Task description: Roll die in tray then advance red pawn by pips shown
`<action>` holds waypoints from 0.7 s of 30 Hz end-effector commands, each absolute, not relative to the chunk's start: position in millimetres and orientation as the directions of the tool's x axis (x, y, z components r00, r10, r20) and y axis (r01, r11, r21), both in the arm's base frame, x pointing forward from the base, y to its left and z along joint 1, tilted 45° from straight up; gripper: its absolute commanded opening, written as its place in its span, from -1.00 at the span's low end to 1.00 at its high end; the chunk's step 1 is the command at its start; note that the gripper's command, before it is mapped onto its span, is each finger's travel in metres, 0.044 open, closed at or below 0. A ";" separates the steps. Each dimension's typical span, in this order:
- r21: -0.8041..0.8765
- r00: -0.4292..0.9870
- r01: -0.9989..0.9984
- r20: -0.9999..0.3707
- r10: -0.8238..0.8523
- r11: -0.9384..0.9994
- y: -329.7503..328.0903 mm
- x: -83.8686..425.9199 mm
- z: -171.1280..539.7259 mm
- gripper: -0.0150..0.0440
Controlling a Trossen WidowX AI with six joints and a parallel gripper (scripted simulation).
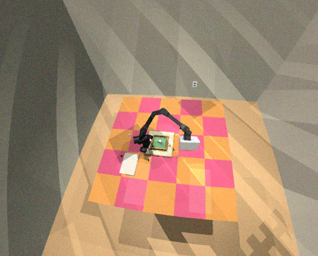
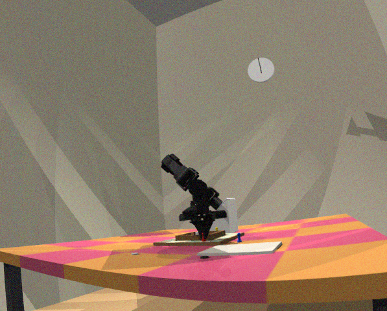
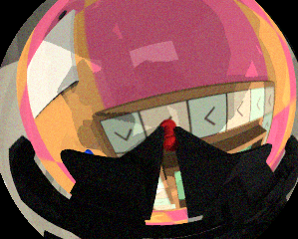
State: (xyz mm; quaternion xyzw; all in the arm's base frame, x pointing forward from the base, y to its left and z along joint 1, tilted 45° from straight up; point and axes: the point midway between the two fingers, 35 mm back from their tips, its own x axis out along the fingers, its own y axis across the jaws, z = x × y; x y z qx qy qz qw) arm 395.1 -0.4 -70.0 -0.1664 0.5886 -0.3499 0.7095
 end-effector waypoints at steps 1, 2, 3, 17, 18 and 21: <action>-0.647 0.066 0.300 -0.719 -0.692 0.701 1.5 395.6 -69.3 -0.14; -0.647 0.066 0.300 -0.719 -0.692 0.701 1.5 395.6 -69.3 -0.05; -0.647 0.066 0.300 -0.719 -0.692 0.701 1.5 395.6 -69.3 0.04; -0.650 0.067 0.294 -0.718 -0.693 0.701 40.3 391.9 -30.5 1.00; -0.650 0.067 0.291 -0.718 -0.693 0.702 41.3 389.9 -29.2 1.00; -0.653 0.067 0.252 -0.724 -0.686 0.714 53.8 359.7 -12.0 1.00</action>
